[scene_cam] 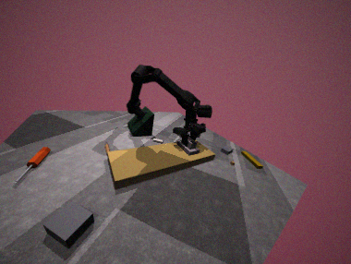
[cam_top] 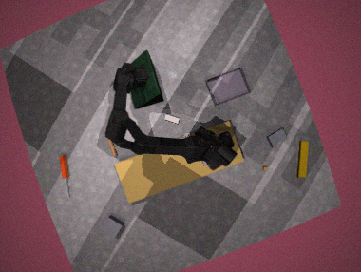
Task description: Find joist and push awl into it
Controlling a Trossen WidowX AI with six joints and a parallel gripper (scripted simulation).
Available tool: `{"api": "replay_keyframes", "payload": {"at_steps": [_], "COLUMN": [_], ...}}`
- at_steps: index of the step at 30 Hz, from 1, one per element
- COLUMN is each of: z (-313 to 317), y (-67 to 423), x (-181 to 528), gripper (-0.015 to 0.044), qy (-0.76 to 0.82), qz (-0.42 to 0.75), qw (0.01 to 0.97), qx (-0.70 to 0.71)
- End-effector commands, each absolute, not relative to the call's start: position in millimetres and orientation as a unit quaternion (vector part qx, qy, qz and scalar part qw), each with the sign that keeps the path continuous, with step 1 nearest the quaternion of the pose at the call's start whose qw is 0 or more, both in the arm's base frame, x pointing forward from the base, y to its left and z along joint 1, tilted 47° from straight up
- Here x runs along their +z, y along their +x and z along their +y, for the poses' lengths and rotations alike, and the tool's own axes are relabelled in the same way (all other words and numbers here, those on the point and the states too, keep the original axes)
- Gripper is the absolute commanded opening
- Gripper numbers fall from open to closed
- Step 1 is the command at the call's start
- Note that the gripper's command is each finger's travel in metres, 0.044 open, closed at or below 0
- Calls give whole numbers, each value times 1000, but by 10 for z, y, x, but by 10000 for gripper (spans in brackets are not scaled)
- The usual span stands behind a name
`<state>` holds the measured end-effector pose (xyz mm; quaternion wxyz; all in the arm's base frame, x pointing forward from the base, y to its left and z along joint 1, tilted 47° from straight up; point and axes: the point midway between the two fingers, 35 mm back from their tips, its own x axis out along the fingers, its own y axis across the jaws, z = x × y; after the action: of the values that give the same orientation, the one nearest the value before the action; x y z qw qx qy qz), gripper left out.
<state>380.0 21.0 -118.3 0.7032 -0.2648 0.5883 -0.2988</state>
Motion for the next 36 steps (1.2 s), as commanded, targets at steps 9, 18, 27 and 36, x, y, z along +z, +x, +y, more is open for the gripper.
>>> {"api": "replay_keyframes", "payload": {"at_steps": [9,18,27,36], "z": [521,708,679,515], "y": [3845,3874,3870,3844], "x": [-1501,-1688,-1654,-1494], "gripper": [0,0,0,0], "qy": [-261,-260,-264,-261], "qz": [589,589,588,589], "qw": [704,705,705,704], "qx": [-298,-297,-296,-298]}}
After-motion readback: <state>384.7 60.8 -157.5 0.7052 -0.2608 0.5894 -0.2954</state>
